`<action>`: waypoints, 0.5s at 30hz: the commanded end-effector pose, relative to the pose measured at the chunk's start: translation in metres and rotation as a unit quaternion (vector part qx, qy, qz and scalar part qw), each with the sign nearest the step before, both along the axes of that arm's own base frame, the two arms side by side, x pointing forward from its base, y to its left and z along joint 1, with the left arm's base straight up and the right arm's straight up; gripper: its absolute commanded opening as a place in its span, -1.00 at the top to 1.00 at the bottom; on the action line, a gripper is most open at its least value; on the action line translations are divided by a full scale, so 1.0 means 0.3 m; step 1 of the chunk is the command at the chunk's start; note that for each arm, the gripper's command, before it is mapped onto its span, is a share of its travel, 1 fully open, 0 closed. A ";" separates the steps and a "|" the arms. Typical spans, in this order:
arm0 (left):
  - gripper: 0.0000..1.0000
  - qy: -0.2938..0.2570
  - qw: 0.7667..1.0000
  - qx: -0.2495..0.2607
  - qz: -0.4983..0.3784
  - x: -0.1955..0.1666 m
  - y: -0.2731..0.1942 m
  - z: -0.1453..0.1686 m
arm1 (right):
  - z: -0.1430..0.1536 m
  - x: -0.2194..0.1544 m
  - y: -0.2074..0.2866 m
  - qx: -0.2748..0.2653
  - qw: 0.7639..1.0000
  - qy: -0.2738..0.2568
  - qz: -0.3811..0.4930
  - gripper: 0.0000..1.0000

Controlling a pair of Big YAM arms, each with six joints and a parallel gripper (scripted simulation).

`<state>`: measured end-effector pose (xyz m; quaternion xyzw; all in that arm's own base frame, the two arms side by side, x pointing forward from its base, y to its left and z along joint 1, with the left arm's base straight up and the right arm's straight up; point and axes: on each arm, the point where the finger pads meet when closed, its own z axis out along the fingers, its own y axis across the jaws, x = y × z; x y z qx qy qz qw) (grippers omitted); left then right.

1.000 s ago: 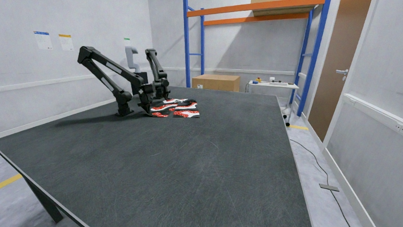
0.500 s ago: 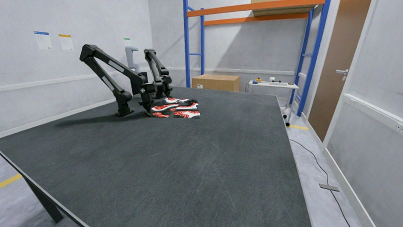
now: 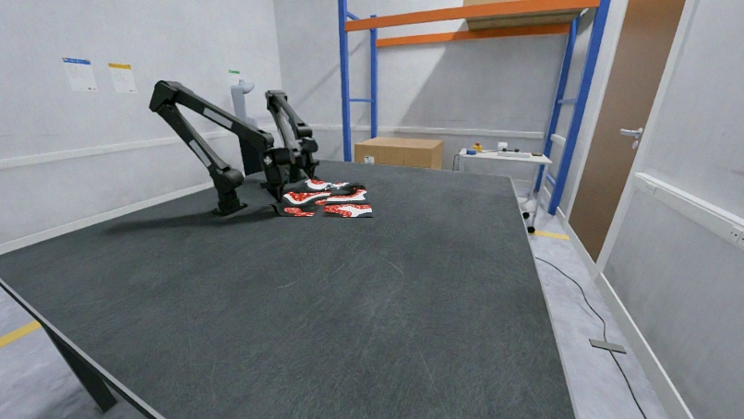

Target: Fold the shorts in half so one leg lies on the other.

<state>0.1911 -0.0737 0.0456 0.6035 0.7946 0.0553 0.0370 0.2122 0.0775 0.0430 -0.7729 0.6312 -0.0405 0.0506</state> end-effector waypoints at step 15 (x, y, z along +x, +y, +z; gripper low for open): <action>1.00 -0.003 1.000 0.007 0.006 0.012 0.017 0.017 | 0.081 0.083 -0.001 0.000 1.000 -0.030 -0.004 1.00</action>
